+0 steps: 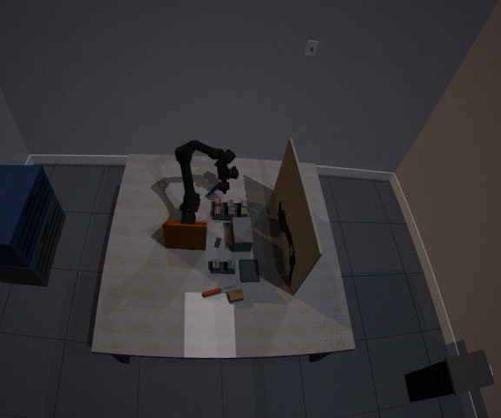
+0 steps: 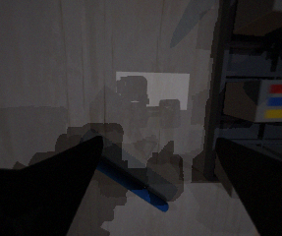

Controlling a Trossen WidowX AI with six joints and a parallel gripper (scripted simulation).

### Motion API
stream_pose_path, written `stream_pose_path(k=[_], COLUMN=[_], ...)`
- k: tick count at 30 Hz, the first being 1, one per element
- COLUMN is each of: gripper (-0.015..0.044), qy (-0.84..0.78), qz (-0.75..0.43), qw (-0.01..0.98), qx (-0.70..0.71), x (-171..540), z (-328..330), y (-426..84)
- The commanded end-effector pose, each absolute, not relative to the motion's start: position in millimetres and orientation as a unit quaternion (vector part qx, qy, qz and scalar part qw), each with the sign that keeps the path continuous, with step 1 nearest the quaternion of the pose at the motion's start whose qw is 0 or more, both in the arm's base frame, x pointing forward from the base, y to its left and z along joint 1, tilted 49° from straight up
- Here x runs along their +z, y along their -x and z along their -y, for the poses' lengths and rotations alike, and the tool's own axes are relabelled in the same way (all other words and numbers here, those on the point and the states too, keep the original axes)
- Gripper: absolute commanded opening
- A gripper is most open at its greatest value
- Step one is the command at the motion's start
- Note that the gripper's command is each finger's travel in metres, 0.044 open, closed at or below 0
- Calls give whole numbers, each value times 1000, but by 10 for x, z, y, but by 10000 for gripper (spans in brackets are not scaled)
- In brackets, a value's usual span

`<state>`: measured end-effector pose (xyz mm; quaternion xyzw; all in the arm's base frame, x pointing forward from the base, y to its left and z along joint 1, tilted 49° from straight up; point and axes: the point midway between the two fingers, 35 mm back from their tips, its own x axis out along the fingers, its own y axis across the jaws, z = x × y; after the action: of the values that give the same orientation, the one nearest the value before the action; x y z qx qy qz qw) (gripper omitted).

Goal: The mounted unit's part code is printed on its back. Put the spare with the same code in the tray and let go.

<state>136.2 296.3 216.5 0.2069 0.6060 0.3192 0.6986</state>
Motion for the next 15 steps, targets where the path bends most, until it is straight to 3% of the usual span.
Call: stream_pose_path(k=[1,15], gripper=[440,440], qy=[-190,-126], qz=[-597,-671], qw=[715,673], qx=[311,284], x=[2143,1354], z=[-2870,-1586], y=[-1759,-3270])
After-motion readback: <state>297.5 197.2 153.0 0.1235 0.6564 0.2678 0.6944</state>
